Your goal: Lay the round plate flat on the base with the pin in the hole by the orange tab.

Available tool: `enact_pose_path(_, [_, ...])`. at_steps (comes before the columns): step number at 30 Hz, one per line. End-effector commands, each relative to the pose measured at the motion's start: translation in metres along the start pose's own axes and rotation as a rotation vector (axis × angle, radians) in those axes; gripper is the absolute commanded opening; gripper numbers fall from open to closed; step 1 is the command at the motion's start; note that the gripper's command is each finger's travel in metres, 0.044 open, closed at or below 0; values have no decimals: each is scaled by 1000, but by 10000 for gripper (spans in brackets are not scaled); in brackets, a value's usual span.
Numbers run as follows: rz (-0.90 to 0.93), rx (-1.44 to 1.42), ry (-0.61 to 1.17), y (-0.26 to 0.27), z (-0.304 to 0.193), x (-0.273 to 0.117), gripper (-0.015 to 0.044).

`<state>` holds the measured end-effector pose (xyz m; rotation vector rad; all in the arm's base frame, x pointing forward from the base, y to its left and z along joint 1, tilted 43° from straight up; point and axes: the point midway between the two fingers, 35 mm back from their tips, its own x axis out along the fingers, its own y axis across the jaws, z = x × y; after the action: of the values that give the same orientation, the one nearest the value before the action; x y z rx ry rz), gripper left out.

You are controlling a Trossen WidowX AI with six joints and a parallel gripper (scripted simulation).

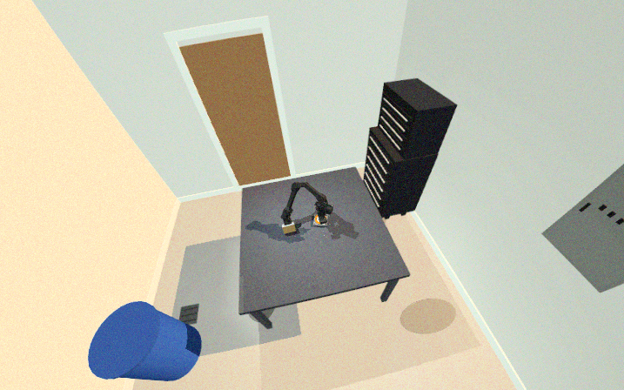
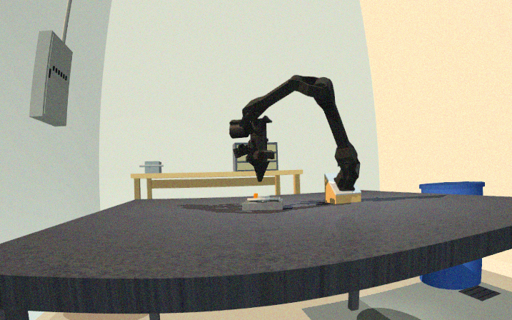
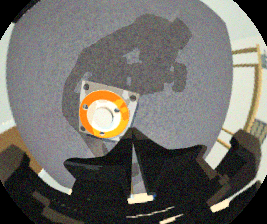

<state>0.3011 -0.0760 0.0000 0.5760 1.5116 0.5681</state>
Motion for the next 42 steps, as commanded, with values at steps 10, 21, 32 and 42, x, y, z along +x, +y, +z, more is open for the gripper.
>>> enact_pose_path(10, [14,8,1,2,1,47,0])
enact_pose_path(21, [14,8,1,4,11,46,0])
enact_pose_path(32, [15,7,0,8,25,47,0])
enact_pose_path(42, [15,7,0,16,35,47,0])
